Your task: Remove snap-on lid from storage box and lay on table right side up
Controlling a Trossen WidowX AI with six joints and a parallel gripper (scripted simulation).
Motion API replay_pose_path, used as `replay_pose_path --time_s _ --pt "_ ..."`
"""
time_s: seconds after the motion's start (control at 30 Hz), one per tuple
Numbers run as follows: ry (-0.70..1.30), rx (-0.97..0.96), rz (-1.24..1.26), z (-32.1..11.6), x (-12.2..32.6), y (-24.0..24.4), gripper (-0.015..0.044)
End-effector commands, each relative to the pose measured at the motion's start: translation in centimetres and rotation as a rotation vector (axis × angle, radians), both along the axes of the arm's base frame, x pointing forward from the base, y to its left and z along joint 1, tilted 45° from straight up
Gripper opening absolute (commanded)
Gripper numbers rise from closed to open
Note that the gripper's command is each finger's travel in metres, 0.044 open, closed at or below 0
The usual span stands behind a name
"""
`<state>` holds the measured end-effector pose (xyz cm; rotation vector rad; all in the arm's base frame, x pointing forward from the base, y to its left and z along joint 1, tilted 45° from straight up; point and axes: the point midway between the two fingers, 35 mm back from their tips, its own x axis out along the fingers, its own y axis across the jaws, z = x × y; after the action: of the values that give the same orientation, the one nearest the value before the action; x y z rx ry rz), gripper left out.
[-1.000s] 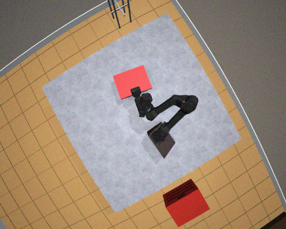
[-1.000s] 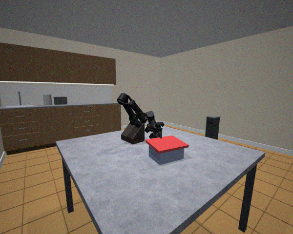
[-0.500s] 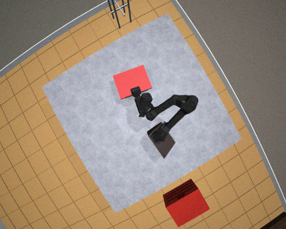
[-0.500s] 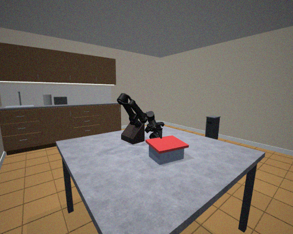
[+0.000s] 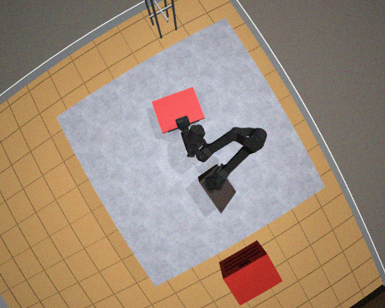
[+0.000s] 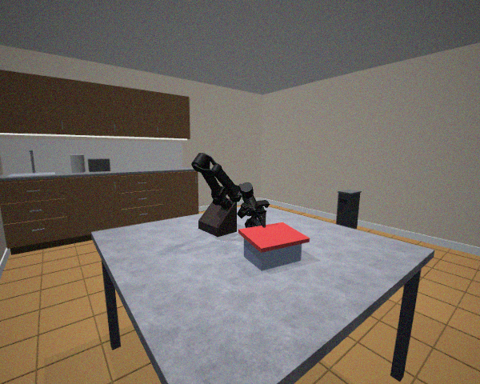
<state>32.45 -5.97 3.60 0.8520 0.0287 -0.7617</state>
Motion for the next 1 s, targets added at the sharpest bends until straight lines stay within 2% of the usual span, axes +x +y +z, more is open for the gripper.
replay_pose_path --time_s 0.0,0.97 --pt "0.002 -0.001 0.000 -0.01 0.06 -0.05 0.0000" --pt "-0.002 -0.001 0.002 0.64 0.20 0.56 0.0000"
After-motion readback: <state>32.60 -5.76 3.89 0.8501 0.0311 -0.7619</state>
